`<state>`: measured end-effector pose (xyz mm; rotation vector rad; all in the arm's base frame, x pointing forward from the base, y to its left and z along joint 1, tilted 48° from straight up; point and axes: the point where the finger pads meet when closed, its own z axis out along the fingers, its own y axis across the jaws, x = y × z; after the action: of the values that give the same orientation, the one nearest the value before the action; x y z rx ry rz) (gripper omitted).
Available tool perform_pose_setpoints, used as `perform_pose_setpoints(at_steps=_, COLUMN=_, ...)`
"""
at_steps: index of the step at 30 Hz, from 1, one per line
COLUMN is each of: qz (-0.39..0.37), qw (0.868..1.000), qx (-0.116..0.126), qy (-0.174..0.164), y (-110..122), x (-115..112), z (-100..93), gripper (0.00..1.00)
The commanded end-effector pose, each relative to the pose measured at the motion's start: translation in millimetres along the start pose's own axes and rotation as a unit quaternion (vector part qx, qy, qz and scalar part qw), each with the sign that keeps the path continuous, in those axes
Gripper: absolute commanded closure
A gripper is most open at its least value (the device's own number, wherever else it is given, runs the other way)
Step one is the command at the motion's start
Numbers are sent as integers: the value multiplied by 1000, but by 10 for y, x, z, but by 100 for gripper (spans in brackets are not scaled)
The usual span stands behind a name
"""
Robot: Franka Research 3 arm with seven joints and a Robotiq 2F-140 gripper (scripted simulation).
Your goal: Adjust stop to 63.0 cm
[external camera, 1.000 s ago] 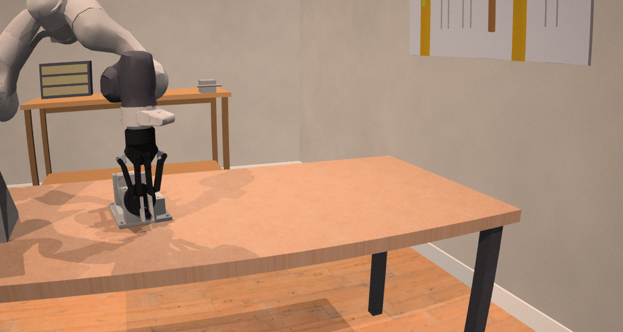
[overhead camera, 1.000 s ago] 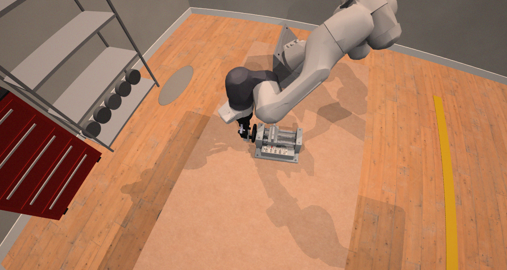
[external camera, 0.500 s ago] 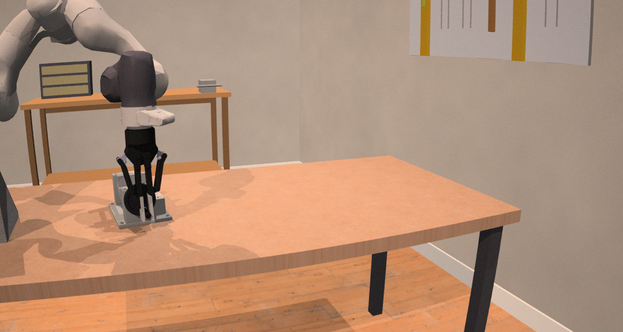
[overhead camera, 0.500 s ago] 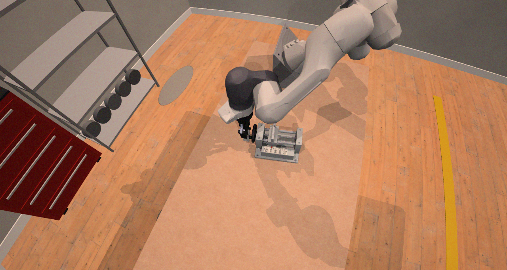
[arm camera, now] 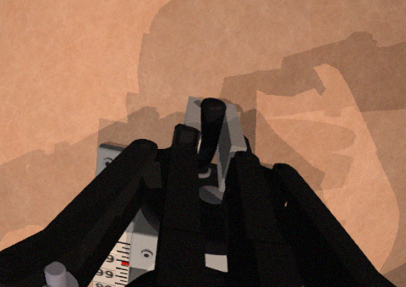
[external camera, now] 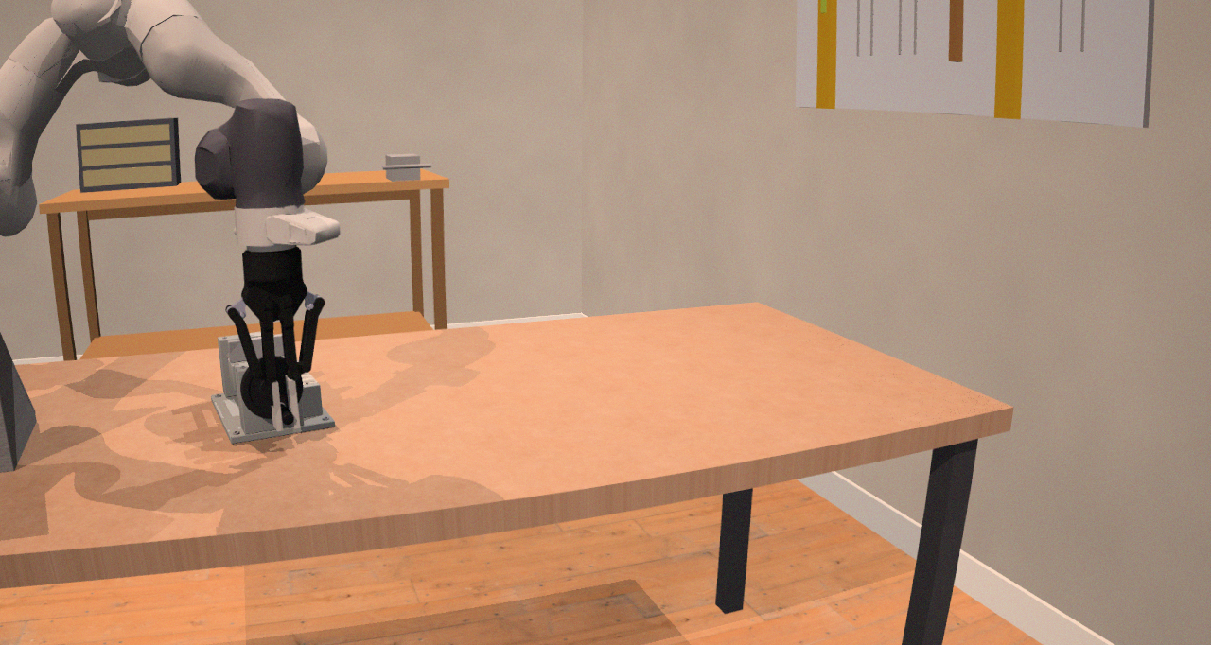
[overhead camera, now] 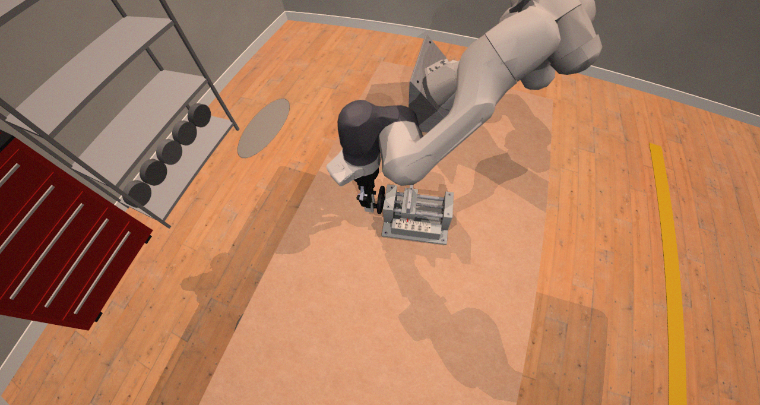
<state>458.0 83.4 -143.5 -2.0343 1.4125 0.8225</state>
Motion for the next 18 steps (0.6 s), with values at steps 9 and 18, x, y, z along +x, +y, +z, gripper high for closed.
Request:
perform_pose_setpoints(at_steps=9, qz=0, qw=1000, qx=-1, qy=-1, y=38, x=-2, z=20, gripper=96)
perform_pose_setpoints(at_steps=18, qz=0, qw=1000, qx=-1, qy=-1, y=48, x=-2, z=21, gripper=96)
